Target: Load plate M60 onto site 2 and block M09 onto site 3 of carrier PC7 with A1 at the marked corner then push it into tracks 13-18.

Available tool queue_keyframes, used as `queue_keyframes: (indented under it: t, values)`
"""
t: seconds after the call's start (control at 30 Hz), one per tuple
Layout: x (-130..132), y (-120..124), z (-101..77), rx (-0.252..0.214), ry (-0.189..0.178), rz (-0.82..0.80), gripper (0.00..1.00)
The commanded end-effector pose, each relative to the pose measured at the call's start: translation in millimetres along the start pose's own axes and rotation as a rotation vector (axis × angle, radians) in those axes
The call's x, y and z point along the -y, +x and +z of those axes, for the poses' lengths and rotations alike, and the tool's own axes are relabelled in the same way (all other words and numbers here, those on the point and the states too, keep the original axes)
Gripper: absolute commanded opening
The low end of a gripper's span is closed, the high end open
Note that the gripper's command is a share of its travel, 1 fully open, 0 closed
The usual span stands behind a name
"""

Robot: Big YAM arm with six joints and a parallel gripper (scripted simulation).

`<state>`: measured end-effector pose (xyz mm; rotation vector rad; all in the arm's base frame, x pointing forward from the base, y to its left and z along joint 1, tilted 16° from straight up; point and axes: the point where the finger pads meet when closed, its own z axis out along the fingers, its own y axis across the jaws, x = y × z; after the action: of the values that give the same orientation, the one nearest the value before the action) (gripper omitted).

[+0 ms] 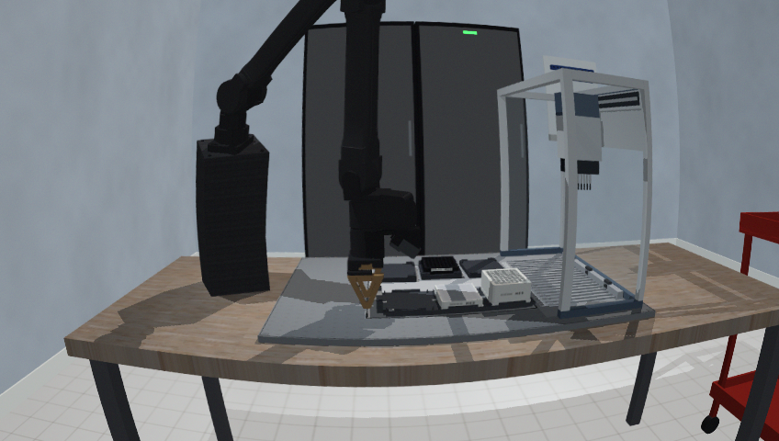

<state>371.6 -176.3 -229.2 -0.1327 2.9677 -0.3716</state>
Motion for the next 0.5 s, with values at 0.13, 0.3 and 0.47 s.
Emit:
queue_keyframes:
  t: [0.13,0.3,0.47]
  values:
    - [-7.0,-6.1,-0.7,-0.003,-0.005,-0.01,0.8]
    - [-7.5,-6.9,-1.4,-0.004,-0.006,-0.009,0.8]
    - [-6.0,-11.6,-1.9,0.002,-0.002,-0.008,0.8]
